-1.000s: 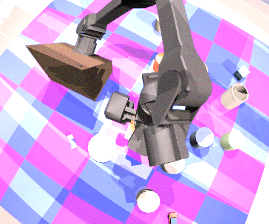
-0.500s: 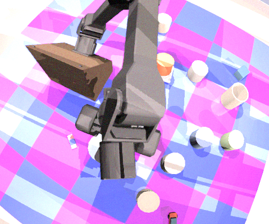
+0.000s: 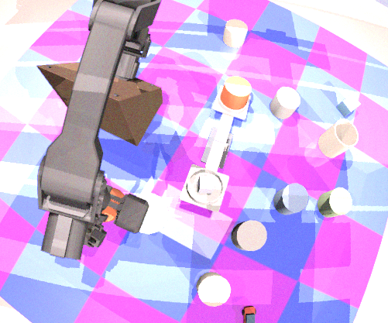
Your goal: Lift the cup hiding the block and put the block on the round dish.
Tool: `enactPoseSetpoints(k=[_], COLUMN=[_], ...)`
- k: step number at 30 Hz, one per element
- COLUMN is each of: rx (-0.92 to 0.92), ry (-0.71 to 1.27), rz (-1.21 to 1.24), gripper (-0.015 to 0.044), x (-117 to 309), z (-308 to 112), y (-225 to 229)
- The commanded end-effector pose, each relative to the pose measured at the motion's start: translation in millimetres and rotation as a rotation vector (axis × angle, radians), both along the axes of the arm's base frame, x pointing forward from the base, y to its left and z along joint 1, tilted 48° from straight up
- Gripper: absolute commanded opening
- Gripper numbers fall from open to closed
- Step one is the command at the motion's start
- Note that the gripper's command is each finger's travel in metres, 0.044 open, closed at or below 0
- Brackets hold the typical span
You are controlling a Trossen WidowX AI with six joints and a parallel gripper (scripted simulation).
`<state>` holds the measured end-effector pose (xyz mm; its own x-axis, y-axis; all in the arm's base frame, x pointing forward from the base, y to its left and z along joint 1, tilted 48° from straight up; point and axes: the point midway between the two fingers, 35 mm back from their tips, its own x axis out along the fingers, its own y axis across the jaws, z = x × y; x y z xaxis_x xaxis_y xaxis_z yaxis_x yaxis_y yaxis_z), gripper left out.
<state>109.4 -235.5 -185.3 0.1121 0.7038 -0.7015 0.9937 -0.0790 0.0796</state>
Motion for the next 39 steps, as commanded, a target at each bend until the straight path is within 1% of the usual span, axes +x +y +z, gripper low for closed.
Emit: enactPoseSetpoints(k=[1,4,8,14,32,39], rx=[0.009,0.013,0.013,0.013,0.014,0.009], ry=[0.000,-0.001,-0.001,-0.002,-0.003,-0.003], rz=[0.010,0.011,0.011,0.011,0.011,0.018], gripper=[0.0000,0.0000,0.0000,0.0000,0.0000,0.0184], x=[-24,-34,-33,-30,-27,-28], z=[-16,-22,-27,-48,-63,-60], y=[12,17,22,45,60,55])
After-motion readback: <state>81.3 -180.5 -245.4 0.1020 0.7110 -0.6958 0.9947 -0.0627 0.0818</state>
